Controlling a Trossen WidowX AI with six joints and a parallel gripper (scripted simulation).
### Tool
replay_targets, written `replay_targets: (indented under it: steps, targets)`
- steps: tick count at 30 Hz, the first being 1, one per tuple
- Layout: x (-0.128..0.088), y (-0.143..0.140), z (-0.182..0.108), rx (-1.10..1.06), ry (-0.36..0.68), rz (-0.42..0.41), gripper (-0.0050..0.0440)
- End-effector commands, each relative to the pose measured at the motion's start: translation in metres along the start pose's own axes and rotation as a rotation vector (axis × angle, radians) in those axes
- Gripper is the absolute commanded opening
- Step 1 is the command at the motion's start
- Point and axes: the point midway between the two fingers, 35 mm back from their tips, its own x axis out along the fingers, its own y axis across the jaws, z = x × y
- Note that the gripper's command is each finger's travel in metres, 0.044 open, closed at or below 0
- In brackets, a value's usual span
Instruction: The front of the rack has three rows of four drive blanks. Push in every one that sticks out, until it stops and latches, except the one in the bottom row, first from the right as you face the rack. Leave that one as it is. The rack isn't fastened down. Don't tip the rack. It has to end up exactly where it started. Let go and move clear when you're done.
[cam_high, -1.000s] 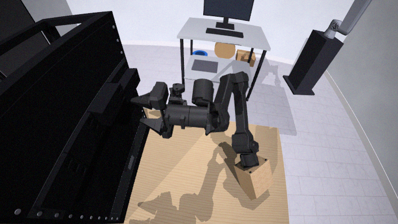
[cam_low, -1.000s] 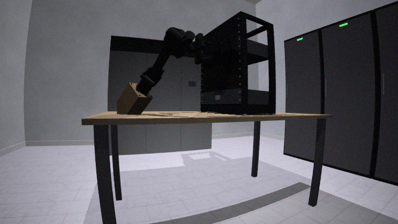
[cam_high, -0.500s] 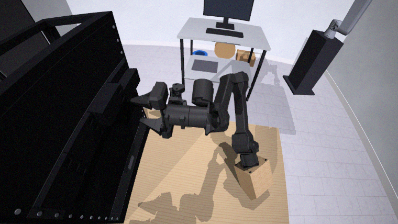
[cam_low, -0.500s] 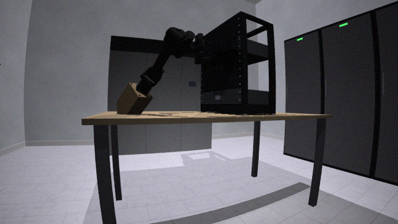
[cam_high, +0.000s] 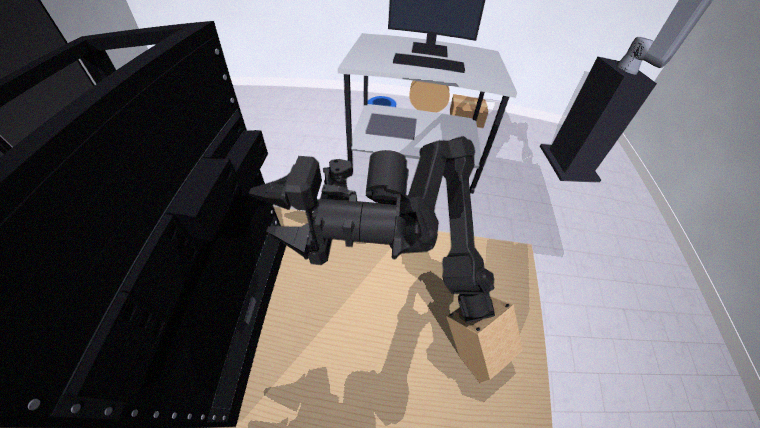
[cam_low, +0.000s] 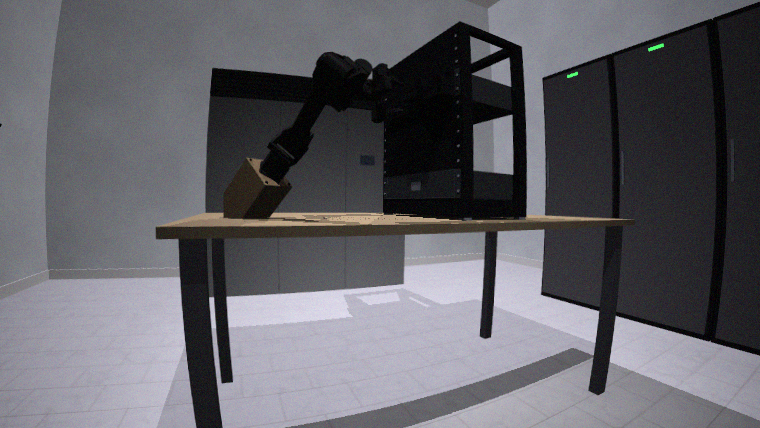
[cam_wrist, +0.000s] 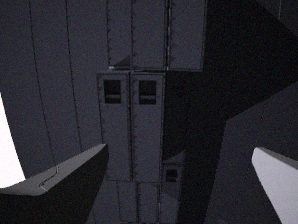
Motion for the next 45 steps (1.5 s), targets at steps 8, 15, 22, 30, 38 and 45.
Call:
replay_targets:
  steps: [8, 15, 22, 30, 38, 45]
  targets:
    - [0.0013, 0.003, 0.002, 0.01, -0.006, 0.006, 0.044]
    - [0.0013, 0.003, 0.002, 0.01, -0.006, 0.006, 0.044]
    - [0.0013, 0.003, 0.002, 0.01, -0.006, 0.006, 0.0]
    - [0.0013, 0.003, 0.002, 0.01, -0.006, 0.006, 0.0]
    - [0.0013, 0.003, 0.002, 0.01, -0.006, 0.006, 0.0]
    - [0.0013, 0.003, 0.002, 0.01, -0.006, 0.006, 0.0]
